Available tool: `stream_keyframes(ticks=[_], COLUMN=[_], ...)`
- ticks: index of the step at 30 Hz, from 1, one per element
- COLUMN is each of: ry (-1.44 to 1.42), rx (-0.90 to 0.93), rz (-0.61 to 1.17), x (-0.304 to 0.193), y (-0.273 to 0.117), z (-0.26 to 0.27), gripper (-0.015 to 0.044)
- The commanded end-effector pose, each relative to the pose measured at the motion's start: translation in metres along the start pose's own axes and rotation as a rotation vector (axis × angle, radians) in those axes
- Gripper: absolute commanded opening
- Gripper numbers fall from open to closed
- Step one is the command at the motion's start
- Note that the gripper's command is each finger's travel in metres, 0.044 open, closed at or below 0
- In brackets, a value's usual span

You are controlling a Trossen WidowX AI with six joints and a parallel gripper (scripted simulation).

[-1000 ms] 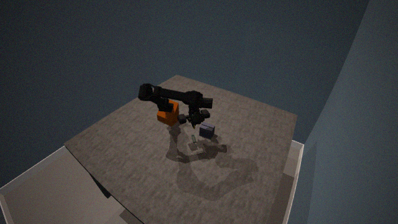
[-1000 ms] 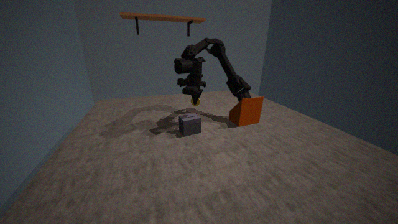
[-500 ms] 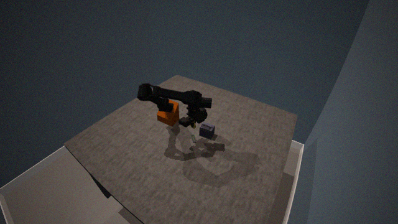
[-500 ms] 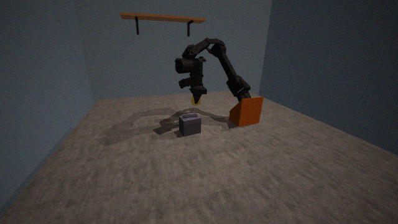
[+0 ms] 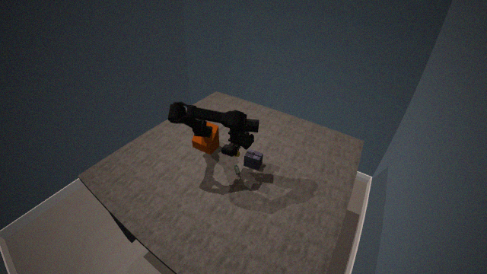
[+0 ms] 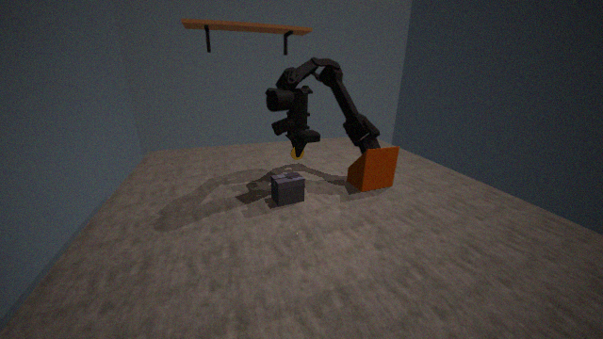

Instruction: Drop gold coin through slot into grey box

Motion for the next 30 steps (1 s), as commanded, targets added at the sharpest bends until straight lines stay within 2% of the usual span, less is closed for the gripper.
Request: stream_keyframes(ticks=[1, 30], ry=[-0.008, -0.006], rx=[0.005, 0.009], rz=[0.000, -0.002], x=[0.006, 0.046], y=[-0.001, -0.003], z=[0.006, 0.067], gripper=[0.0000, 0.0000])
Point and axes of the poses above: the point midway between the two fingers, 35 mm back from their tips, its own y axis out along the fingers, its own z axis across the jaws, x = y × z, the point moved 1 cm from there along -y, back along the fingers, and after that the axes turned 9 degrees about y, right-handed, at the moved point
